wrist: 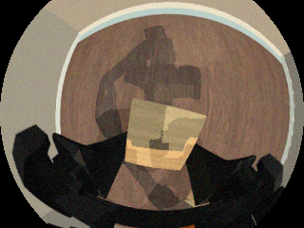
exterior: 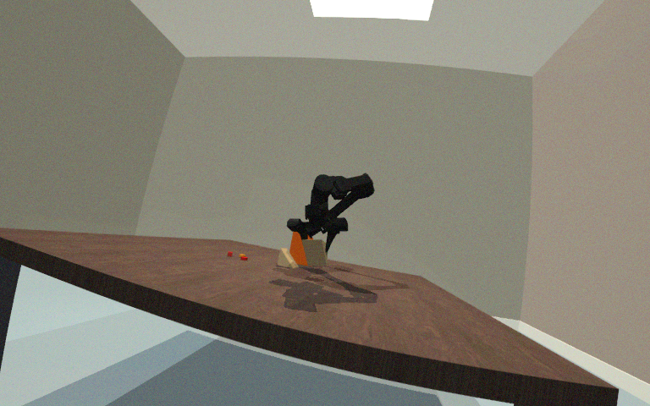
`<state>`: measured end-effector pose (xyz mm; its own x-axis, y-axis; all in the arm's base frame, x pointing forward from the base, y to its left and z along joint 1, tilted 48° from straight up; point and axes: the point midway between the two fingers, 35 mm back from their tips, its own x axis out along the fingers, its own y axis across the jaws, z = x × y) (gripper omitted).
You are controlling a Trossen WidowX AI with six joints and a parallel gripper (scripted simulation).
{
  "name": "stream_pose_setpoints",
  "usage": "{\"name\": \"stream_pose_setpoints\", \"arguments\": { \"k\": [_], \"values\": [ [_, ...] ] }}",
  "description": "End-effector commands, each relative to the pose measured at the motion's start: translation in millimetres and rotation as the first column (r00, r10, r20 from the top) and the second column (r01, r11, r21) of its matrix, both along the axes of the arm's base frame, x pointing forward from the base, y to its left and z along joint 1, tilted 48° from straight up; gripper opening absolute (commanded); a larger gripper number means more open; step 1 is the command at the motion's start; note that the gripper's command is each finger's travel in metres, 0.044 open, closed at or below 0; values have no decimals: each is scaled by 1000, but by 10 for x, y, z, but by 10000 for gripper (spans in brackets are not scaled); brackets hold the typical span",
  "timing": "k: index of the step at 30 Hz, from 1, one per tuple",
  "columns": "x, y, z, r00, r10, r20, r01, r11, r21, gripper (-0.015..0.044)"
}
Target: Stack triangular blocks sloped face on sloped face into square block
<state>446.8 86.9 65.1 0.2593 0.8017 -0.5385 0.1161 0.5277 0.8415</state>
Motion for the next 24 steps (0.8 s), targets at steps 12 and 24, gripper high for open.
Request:
{"name": "stream_pose_setpoints", "arguments": {
  "k": [12, 24],
  "values": [
    [-99, 12, 85, 874, -211, -438, 236, 972, 4, 0],
    [-213, 24, 165, 608, -345, -715, 408, 908, -91, 0]
  ]
}}
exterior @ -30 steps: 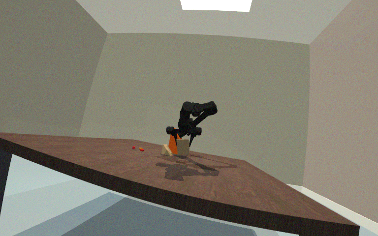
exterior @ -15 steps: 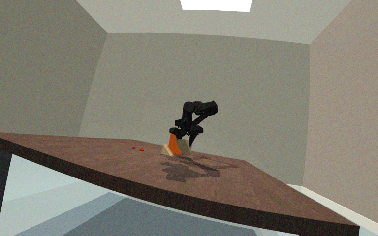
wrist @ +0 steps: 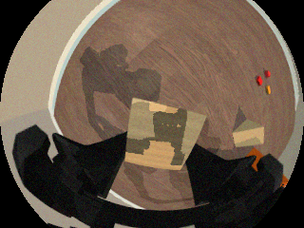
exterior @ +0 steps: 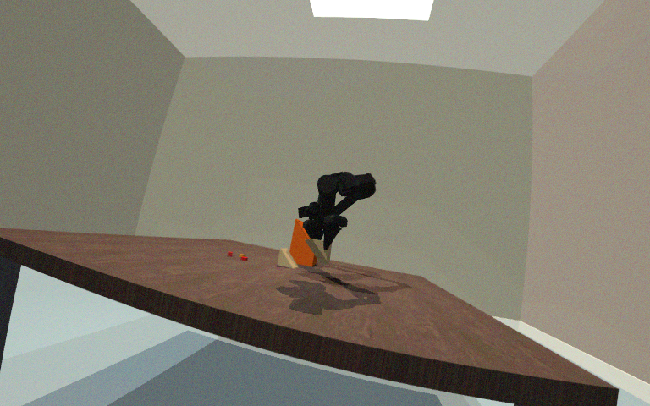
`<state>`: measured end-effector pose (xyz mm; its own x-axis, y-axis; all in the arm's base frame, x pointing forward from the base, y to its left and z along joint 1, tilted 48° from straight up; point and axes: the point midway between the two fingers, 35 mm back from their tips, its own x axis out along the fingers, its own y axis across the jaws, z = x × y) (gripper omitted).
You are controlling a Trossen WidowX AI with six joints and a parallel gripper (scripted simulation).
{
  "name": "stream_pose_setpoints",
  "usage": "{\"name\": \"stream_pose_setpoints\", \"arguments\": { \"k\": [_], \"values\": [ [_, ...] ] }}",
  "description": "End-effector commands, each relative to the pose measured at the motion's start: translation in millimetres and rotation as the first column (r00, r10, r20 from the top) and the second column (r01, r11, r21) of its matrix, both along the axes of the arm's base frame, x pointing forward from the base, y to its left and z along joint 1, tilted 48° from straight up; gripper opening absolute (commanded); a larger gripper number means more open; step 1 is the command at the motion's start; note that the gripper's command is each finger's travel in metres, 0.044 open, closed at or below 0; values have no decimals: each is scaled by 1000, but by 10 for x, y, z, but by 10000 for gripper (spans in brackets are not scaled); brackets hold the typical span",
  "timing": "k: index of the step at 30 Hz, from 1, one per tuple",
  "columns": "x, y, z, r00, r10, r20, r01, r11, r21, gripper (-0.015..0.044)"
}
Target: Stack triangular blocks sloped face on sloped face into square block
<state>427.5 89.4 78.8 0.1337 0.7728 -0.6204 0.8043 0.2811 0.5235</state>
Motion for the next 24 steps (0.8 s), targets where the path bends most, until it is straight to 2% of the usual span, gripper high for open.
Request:
{"name": "stream_pose_setpoints", "arguments": {
  "k": [1, 9, 17, 24],
  "values": [
    [-31, 0, 36, 991, -66, -115, 66, 998, -3, 0],
    [-119, 6, 103, 919, -196, -342, 197, 980, -33, 0],
    [-216, 12, 179, 779, -319, -540, 314, 944, -104, 0],
    [-234, 13, 195, 747, -340, -571, 333, 935, -121, 0]
  ]
}}
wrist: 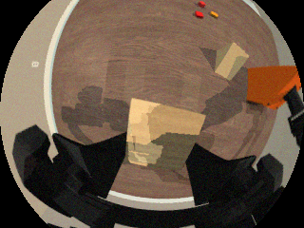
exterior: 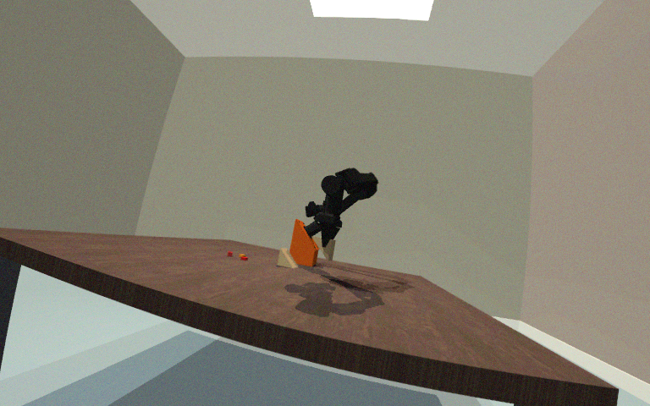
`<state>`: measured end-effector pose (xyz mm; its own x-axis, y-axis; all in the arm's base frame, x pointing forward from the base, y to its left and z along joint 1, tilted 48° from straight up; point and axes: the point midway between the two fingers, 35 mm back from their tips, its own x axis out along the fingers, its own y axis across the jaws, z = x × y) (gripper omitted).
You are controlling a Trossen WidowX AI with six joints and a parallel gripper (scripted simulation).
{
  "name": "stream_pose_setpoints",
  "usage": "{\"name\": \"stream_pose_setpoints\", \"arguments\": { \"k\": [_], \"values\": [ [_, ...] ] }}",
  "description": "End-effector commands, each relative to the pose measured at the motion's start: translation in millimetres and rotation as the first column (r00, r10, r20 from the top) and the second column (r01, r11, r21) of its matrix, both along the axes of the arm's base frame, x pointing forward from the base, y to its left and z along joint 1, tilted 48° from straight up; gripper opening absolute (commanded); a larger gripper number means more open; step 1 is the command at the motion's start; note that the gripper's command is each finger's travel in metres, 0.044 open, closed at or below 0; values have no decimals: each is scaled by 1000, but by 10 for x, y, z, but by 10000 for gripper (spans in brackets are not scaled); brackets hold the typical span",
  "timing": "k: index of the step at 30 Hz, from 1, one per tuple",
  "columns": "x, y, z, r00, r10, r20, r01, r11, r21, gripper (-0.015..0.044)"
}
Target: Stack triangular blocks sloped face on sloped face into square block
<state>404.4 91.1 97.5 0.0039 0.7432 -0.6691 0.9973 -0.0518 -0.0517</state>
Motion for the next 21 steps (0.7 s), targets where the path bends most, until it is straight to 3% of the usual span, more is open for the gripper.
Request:
{"name": "stream_pose_setpoints", "arguments": {
  "k": [1, 21],
  "values": [
    [-8, -10, 7, 1000, -11, -17, 11, 1000, -6, 0],
    [-673, -656, -153, 1000, -17, -20, 16, 999, -31, 0]
  ]
}}
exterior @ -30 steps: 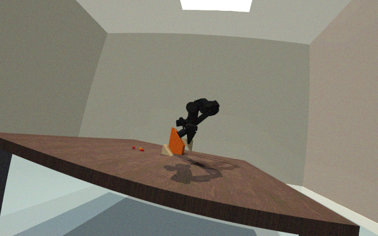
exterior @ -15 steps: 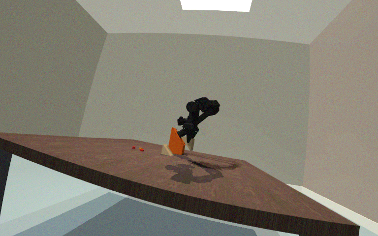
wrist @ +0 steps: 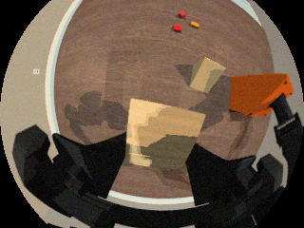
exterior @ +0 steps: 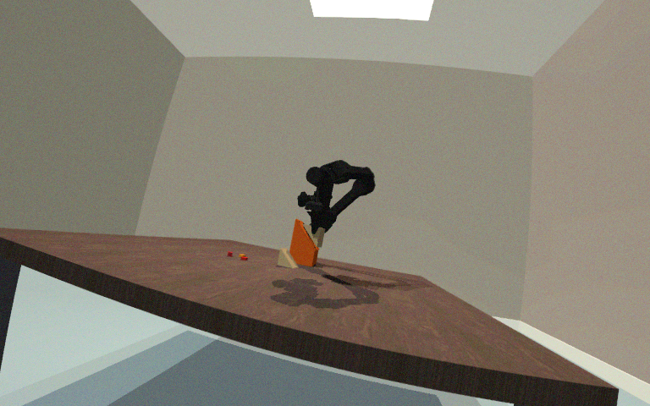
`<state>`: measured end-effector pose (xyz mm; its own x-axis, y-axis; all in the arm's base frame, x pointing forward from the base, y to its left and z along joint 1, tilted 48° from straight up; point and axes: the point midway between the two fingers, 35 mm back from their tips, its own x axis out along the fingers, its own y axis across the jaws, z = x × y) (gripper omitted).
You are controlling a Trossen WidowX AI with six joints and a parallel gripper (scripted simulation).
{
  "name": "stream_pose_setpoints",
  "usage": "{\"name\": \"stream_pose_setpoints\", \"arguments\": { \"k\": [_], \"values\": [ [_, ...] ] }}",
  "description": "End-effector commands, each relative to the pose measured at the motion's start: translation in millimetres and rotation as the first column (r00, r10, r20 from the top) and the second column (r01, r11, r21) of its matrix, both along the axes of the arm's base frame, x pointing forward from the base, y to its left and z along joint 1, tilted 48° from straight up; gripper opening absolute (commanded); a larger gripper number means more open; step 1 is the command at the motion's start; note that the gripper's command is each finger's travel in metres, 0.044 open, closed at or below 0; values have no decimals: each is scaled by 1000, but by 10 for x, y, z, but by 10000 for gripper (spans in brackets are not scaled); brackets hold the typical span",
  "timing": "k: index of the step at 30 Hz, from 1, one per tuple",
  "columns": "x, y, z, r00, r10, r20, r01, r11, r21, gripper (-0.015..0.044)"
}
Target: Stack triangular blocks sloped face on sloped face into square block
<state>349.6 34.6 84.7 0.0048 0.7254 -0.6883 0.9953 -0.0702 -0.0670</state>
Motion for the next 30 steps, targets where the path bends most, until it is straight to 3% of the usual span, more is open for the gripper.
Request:
{"name": "stream_pose_setpoints", "arguments": {
  "k": [1, 21, 30],
  "values": [
    [-165, -118, -34, 1000, 0, -4, 0, 1000, -5, 0],
    [-1019, -447, -165, 1000, 6, -8, -6, 1000, 14, 0],
    [-1040, -366, -372, 1000, 6, -7, -6, 1000, 15, 0]
  ]
}}
